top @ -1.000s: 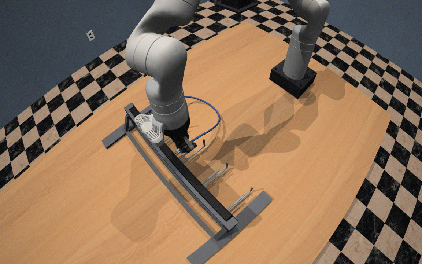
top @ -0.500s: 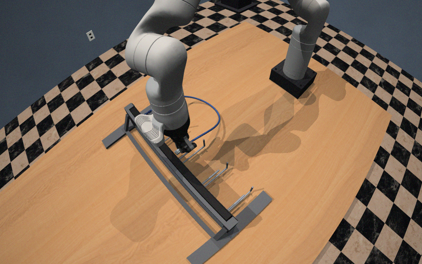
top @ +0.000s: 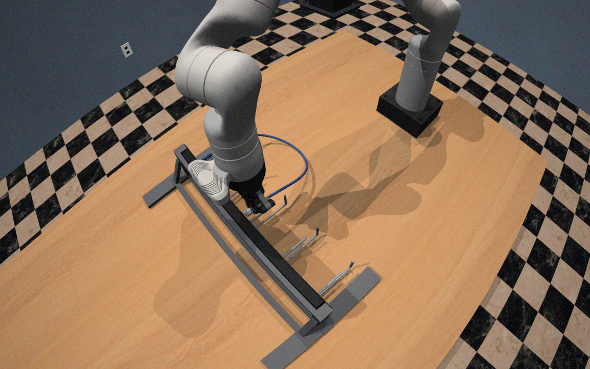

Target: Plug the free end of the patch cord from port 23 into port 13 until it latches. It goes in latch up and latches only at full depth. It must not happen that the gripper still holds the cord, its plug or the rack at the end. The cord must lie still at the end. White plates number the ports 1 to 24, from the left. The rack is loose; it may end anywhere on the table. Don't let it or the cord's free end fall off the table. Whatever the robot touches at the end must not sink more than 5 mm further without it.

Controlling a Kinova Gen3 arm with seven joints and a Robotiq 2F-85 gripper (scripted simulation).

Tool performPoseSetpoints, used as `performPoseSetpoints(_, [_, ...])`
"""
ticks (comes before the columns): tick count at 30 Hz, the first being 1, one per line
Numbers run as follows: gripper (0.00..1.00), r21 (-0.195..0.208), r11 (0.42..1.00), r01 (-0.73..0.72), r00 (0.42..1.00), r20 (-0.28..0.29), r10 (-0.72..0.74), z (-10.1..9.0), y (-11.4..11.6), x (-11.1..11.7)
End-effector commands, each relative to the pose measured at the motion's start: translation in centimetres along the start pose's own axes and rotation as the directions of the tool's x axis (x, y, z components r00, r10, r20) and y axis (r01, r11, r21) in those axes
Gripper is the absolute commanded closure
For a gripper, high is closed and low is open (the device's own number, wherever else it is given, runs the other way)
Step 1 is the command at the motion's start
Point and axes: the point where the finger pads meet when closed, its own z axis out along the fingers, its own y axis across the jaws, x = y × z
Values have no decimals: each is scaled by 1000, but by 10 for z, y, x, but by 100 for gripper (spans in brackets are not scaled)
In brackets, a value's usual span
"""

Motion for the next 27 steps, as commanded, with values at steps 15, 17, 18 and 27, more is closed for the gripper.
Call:
performPoseSetpoints(15, [100, 2, 1000, -6, 1000, 3, 6, 0, -3, -1])
performPoseSetpoints(17, [100, 2, 1000, -6, 1000, 2, 6, 0, -3, -1])
performPoseSetpoints(18, [100, 2, 1000, -6, 1000, 2, 6, 0, -3, -1])
performPoseSetpoints(27, [100, 2, 1000, -6, 1000, 1, 6, 0, -3, 0])
